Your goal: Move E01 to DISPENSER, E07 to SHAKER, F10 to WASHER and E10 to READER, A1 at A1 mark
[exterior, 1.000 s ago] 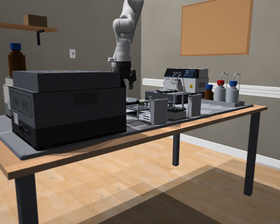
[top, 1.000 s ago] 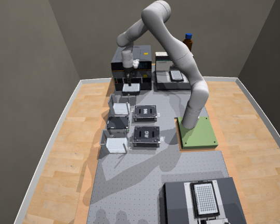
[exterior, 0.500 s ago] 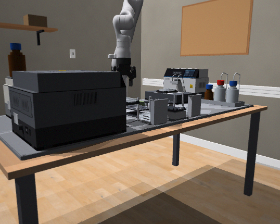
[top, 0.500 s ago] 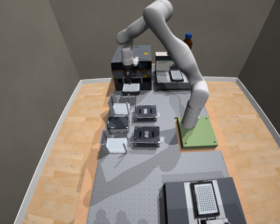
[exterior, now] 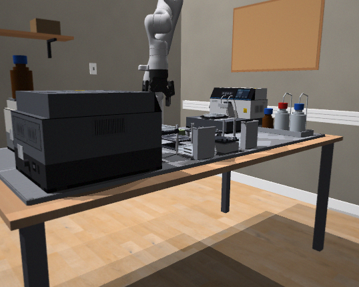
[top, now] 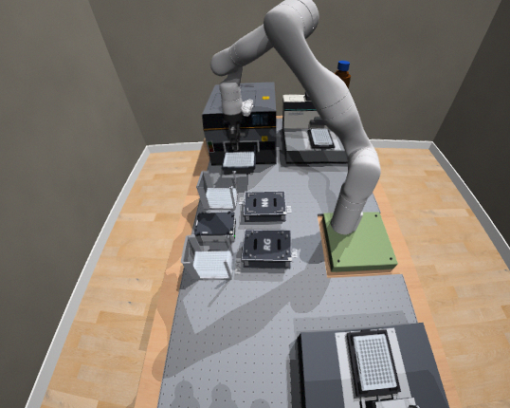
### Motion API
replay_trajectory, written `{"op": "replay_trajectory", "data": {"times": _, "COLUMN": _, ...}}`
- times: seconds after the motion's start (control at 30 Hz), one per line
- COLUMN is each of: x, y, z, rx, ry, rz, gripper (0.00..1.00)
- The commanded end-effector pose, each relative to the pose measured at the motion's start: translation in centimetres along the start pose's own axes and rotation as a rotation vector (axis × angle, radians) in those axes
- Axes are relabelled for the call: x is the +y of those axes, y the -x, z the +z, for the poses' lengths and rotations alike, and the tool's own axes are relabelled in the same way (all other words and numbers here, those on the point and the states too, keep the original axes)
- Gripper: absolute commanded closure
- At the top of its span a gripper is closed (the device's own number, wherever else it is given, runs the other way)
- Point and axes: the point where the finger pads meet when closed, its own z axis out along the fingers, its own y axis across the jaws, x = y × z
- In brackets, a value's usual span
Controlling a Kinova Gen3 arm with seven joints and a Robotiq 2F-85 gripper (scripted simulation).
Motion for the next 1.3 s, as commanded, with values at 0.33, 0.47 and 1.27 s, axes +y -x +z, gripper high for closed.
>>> {"op": "replay_trajectory", "data": {"times": 0.33, "x": 0.0, "y": 0.0, "z": -0.8, "rx": -0.002, "ry": -0.001, "rz": 0.000, "gripper": 0.00}}
{"op": "replay_trajectory", "data": {"times": 0.47, "x": -0.1, "y": -1.0, "z": -0.8, "rx": -0.002, "ry": -0.001, "rz": 0.120, "gripper": 0.00}}
{"op": "replay_trajectory", "data": {"times": 1.27, "x": -0.4, "y": -8.0, "z": -0.8, "rx": -0.002, "ry": -0.001, "rz": 0.312, "gripper": 0.00}}
